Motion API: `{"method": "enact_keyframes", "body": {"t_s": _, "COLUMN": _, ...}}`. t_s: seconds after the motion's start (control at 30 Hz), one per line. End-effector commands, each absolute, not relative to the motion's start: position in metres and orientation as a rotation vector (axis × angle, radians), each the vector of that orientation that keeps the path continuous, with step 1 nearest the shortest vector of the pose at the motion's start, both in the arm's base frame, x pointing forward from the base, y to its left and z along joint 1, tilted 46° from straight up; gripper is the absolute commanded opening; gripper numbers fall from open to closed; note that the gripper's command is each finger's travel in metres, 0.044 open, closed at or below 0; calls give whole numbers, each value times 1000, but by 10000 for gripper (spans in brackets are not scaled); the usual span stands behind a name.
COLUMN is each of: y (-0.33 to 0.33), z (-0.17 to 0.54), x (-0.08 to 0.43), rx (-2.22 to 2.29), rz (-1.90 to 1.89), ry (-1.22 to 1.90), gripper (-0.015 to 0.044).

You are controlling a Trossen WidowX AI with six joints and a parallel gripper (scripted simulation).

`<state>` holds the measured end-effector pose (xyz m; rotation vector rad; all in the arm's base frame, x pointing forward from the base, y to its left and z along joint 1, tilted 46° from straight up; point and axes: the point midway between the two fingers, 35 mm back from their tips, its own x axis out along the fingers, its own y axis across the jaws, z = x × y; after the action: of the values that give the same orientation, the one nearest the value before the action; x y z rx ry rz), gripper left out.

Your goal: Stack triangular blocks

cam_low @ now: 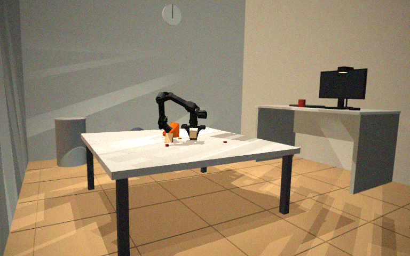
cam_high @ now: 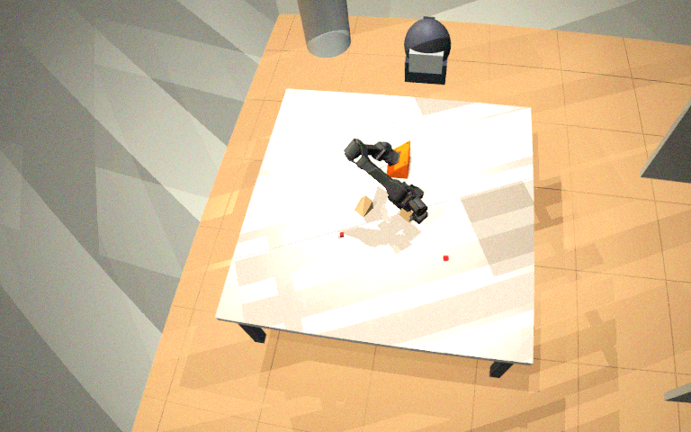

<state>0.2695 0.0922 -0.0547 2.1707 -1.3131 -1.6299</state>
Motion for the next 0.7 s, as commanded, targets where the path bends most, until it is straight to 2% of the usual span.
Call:
{"method": "enact_keyframes", "body": {"t_s": 0.0, "y": 97, "z": -54, "x": 262, "rx": 2233, "rz": -1477, "ry": -1278, "gripper": 0}}
{"method": "enact_keyframes", "body": {"t_s": 0.67, "y": 114, "z": -67, "x": 231, "rx": 2395, "rz": -804, "ry": -1101, "gripper": 0}}
